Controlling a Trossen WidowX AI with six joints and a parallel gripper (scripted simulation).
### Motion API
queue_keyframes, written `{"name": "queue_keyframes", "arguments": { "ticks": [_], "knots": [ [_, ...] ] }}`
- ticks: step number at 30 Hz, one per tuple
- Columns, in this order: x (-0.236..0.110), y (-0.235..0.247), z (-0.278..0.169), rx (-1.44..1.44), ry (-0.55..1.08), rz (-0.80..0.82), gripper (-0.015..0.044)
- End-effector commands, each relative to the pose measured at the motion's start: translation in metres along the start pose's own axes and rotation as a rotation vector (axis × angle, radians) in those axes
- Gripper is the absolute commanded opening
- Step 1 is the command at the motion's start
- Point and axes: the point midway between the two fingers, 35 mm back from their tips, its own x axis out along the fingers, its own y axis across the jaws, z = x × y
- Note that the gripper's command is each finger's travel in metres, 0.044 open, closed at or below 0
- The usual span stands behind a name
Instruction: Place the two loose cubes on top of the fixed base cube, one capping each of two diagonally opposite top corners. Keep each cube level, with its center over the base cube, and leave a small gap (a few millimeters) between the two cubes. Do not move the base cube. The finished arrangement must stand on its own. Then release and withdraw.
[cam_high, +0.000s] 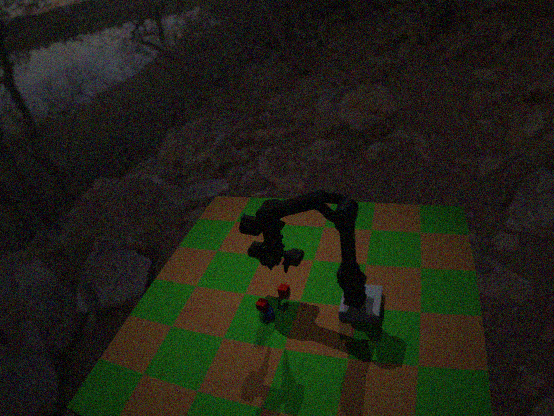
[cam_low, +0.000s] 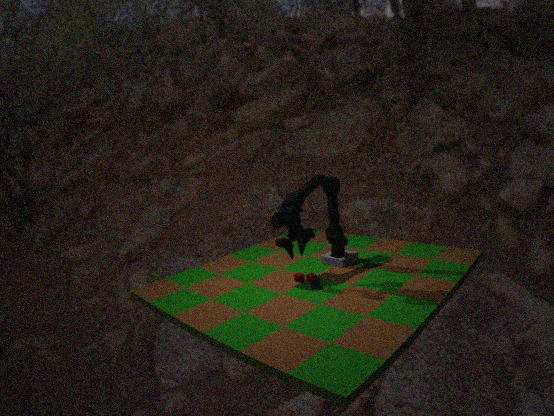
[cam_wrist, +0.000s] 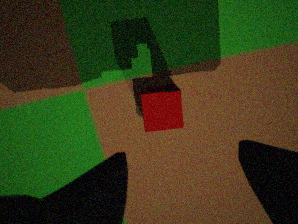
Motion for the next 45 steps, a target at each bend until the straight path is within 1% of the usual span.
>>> {"name": "queue_keyframes", "arguments": {
  "ticks": [1, 5, 9, 13, 37, 43, 45],
  "knots": [
    [0.024, 0.001, -0.001, -0.010, 0.004, 0.010, 0.0265],
    [0.054, 0.003, -0.001, -0.010, 0.004, 0.011, 0.0265],
    [0.058, 0.003, -0.001, -0.010, 0.004, 0.011, 0.0265],
    [0.070, 0.004, -0.001, -0.010, 0.004, 0.011, 0.0265],
    [0.103, 0.004, -0.002, -0.010, 0.004, 0.011, 0.0265],
    [0.103, 0.004, -0.002, -0.010, 0.004, 0.011, 0.0107],
    [0.103, 0.004, -0.002, -0.010, 0.004, 0.011, 0.0105]
  ]
}}
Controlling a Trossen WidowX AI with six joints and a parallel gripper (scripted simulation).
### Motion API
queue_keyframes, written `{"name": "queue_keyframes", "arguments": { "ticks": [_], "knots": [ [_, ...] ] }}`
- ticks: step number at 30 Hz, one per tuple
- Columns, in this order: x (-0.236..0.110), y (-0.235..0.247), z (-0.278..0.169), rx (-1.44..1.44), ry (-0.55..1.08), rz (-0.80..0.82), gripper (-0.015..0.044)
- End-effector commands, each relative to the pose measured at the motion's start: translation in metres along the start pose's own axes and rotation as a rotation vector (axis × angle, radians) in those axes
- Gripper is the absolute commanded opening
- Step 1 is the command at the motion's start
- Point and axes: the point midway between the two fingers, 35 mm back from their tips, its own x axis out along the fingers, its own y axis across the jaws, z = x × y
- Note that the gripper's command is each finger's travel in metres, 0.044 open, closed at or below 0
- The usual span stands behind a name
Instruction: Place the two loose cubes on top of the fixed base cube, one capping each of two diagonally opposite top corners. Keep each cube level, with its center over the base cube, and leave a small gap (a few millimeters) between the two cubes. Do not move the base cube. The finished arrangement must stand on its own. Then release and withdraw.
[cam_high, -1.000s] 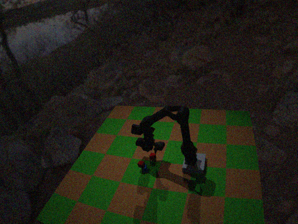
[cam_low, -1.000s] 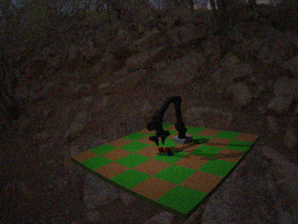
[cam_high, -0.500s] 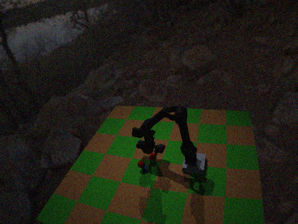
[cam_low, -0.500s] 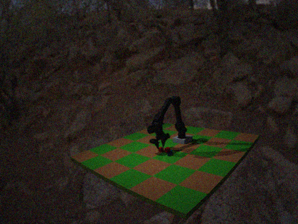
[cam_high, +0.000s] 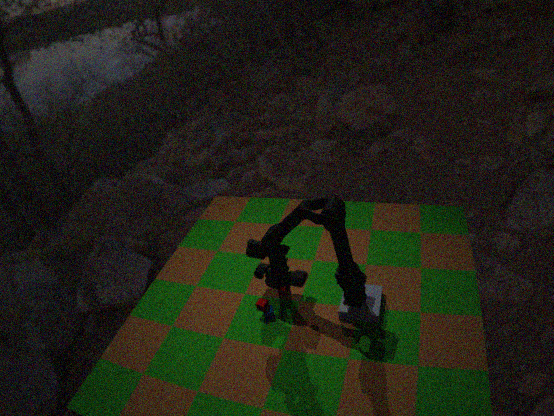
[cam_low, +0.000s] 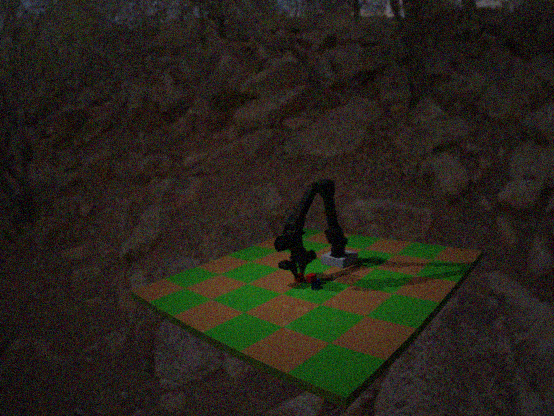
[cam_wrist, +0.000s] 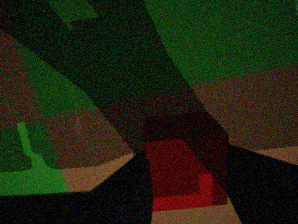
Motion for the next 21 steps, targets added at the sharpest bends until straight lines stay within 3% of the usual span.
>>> {"name": "queue_keyframes", "arguments": {
  "ticks": [1, 21],
  "knots": [
    [0.000, 0.000, -0.001, -0.004, 0.004, -0.001, 0.0105],
    [-0.035, -0.010, -0.001, 0.021, 0.001, -0.033, 0.0105]
  ]
}}
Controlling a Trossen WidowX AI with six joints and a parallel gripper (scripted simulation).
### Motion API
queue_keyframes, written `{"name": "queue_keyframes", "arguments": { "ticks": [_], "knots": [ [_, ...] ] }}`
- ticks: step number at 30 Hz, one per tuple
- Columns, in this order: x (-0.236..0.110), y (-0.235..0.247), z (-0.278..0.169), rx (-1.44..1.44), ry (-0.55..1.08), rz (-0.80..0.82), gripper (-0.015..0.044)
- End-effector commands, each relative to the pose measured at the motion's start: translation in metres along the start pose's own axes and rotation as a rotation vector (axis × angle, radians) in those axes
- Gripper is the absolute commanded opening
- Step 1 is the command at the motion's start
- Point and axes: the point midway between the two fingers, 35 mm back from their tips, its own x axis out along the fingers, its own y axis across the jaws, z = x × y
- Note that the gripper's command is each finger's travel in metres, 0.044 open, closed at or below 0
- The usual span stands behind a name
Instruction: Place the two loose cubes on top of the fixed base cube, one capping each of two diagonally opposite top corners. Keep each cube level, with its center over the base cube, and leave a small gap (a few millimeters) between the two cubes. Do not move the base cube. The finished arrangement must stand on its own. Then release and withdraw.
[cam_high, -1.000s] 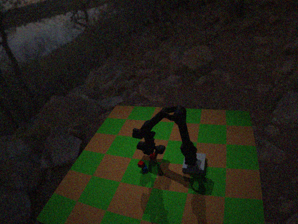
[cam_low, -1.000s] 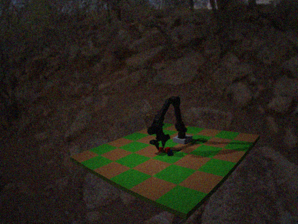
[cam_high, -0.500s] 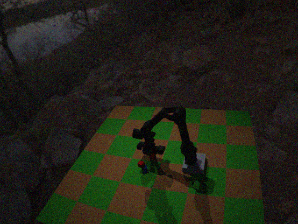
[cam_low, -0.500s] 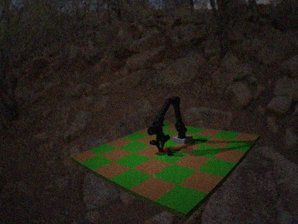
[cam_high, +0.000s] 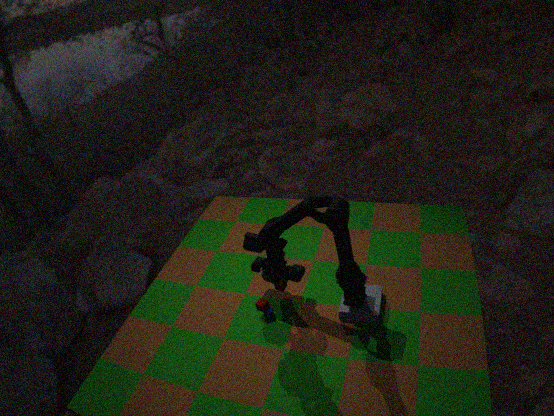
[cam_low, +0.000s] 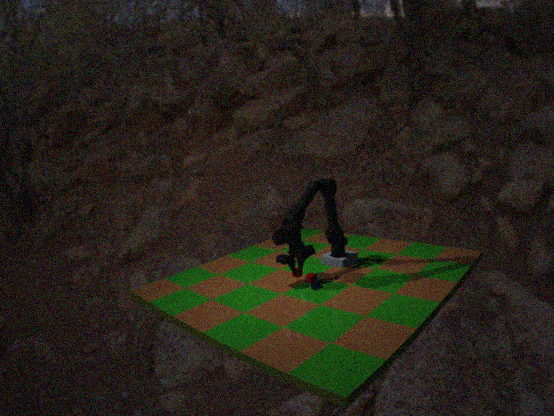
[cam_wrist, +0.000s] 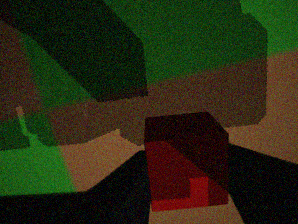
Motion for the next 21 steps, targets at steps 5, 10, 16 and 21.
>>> {"name": "queue_keyframes", "arguments": {
  "ticks": [5, 10, 16, 21],
  "knots": [
    [-0.017, -0.002, 0.000, -0.002, 0.002, -0.005, 0.0105],
    [-0.026, -0.002, 0.000, -0.005, 0.002, -0.001, 0.0105],
    [-0.037, -0.001, 0.000, -0.009, 0.003, 0.004, 0.0105],
    [-0.047, 0.000, 0.000, -0.012, 0.003, 0.008, 0.0105]
  ]
}}
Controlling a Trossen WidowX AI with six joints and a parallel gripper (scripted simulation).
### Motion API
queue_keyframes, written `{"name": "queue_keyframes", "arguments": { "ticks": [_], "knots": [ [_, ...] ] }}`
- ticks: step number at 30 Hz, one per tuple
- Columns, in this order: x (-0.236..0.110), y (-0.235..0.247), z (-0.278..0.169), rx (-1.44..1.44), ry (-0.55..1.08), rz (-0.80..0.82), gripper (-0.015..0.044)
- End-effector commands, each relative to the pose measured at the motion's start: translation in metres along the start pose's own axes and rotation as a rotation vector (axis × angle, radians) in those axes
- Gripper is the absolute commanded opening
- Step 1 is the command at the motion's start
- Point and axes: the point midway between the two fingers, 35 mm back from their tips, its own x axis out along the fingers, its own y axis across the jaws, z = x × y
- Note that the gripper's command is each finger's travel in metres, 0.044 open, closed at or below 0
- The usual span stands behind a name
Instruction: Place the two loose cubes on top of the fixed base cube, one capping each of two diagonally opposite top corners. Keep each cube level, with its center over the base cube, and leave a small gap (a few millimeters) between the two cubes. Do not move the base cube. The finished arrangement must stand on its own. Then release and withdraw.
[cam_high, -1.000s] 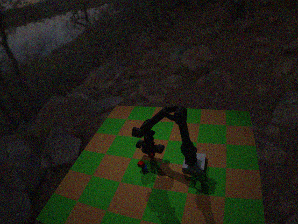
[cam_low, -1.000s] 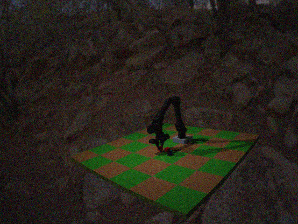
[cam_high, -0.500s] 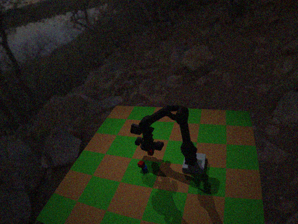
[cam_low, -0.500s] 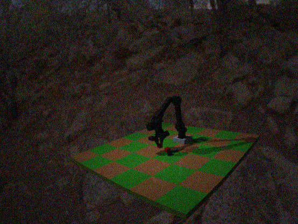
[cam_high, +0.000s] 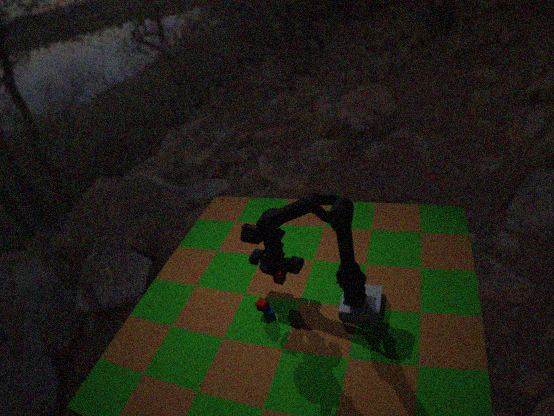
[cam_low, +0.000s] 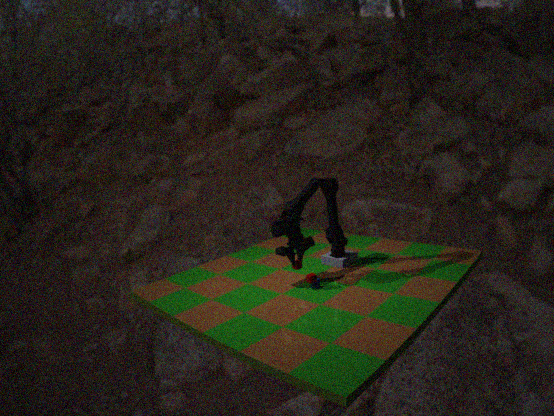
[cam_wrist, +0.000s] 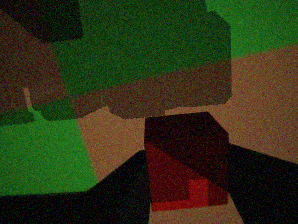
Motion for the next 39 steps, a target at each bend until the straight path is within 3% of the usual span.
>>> {"name": "queue_keyframes", "arguments": {
  "ticks": [1, 21, 39],
  "knots": [
    [-0.010, 0.000, 0.000, -0.008, 0.003, -0.008, 0.0105],
    [-0.043, 0.007, 0.000, -0.014, 0.005, 0.007, 0.0105],
    [-0.040, 0.005, 0.034, 0.468, 0.003, 0.005, 0.0105]
  ]
}}
